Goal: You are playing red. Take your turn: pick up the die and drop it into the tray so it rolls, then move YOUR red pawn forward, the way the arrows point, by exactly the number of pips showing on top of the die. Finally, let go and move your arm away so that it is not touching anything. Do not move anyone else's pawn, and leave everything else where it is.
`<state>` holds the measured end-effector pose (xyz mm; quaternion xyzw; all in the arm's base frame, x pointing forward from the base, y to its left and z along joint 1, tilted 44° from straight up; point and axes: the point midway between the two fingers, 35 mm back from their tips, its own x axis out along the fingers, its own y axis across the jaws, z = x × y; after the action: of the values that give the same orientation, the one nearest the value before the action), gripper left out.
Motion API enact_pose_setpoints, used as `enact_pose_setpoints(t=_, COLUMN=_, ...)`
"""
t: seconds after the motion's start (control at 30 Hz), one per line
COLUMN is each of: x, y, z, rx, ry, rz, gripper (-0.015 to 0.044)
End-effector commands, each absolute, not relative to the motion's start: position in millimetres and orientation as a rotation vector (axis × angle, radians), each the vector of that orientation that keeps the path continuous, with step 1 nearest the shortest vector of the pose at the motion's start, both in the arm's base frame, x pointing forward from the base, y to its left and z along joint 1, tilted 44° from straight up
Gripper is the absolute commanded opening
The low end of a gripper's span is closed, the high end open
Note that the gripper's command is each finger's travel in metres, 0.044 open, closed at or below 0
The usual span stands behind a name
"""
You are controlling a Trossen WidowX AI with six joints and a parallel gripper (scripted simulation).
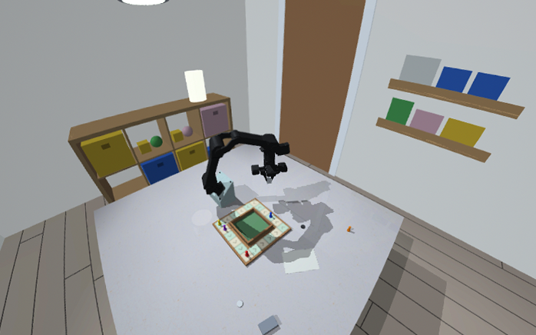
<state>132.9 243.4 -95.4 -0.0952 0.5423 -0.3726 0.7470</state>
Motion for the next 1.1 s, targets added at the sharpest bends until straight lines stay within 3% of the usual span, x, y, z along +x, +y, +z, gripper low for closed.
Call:
enact_pose_setpoints(t=0.0, x=134, y=246, z=-90, rx=-0.215, ry=1.196, rz=-0.812, gripper=0.0)
enact_pose_setpoints(t=1.07, x=204, y=196, z=-42, rx=-0.903, ry=1.49, rz=-0.216, gripper=0.0)
